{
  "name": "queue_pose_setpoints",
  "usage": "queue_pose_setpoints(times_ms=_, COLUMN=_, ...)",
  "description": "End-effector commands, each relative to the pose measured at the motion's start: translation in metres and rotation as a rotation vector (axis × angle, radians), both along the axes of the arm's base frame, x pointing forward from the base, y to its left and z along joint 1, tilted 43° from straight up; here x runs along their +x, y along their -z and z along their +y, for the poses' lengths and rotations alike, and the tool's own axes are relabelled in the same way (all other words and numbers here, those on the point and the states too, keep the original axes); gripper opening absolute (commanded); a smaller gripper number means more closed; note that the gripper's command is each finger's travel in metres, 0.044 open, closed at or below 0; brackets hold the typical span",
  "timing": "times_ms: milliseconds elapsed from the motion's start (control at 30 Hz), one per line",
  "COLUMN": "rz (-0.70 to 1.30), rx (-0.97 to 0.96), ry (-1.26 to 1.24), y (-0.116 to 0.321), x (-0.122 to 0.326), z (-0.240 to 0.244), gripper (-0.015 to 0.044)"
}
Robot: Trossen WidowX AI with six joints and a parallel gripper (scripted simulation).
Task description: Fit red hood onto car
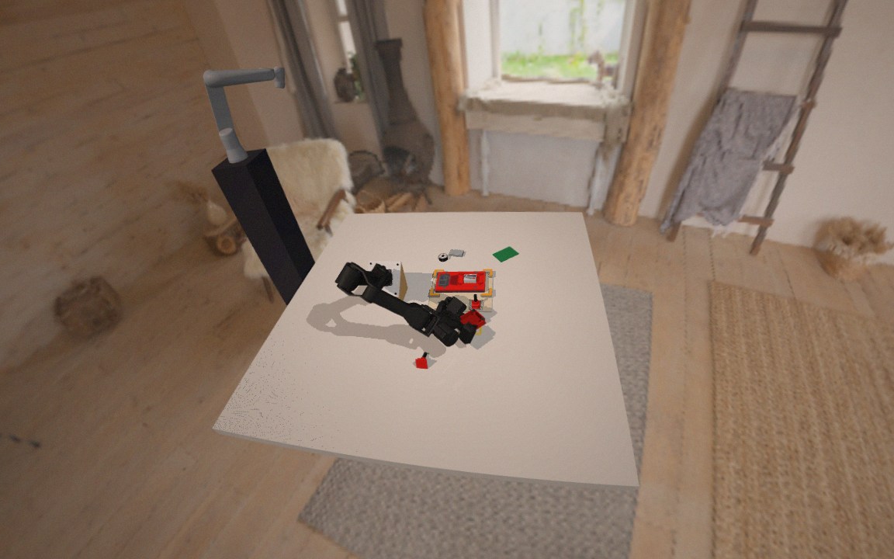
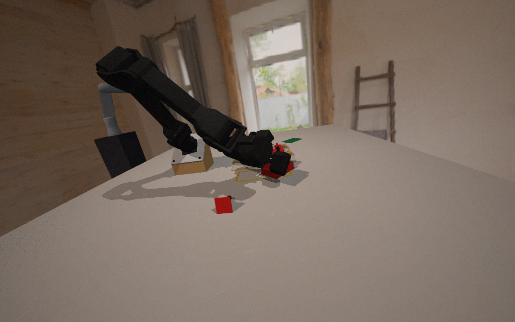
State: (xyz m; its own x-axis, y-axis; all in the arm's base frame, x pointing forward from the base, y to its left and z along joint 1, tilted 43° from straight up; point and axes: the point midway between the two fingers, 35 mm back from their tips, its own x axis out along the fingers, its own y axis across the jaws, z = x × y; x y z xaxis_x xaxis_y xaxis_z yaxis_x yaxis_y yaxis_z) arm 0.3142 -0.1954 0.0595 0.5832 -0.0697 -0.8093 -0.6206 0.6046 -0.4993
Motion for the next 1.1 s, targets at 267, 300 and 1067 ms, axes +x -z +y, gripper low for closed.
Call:
queue_pose_setpoints(times_ms=267, rz=-0.004, rx=0.001, ry=-0.001, y=-0.045, x=0.007, z=0.042, gripper=0.0000)
queue_pose_setpoints(times_ms=300, rz=-0.004, rx=0.001, ry=-0.001, y=-0.049, x=0.007, z=0.046, gripper=0.0000)
queue_pose_setpoints(times_ms=1067, rz=-0.038, rx=0.280, ry=0.384, y=-0.050, x=0.009, z=0.047, gripper=0.0000)
